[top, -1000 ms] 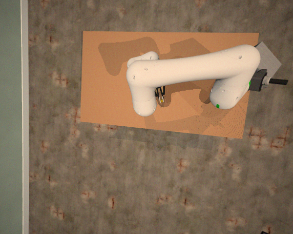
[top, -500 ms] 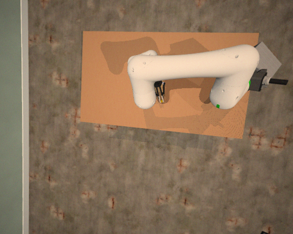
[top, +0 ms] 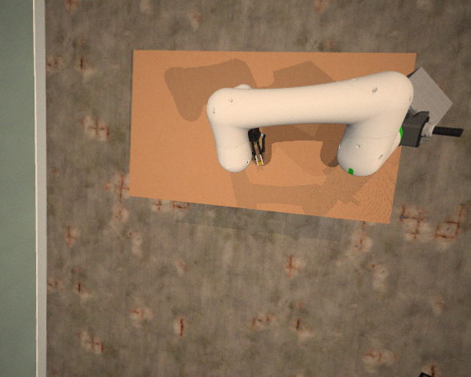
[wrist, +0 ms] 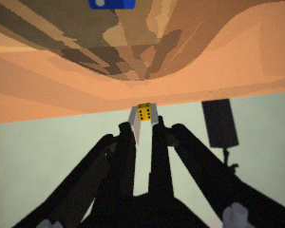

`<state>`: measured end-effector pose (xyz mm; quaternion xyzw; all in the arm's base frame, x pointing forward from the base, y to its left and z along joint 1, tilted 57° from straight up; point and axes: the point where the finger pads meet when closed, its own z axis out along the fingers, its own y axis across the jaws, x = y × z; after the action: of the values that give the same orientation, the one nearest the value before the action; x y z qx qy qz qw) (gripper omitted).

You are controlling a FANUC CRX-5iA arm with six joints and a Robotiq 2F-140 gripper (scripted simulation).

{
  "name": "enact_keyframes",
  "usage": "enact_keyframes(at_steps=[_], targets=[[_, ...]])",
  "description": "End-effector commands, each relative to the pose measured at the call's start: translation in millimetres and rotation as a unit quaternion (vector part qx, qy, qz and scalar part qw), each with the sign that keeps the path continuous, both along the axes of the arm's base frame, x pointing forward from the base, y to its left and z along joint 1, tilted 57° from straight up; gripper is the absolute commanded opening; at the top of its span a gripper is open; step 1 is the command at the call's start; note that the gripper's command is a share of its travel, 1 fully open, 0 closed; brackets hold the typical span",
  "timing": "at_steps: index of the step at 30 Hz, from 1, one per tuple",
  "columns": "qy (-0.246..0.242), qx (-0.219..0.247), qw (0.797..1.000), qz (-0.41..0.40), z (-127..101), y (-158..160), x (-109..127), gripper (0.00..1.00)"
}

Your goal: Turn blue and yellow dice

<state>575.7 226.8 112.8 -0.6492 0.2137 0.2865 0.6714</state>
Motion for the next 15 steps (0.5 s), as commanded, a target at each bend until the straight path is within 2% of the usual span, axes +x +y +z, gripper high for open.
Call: enact_keyframes(at_steps=[1,15], targets=[[0.000,0.000,1.000,0.000,-5,5,6,0.09],[0.000,0.000,1.000,0.000,-15,15,17,0.09]])
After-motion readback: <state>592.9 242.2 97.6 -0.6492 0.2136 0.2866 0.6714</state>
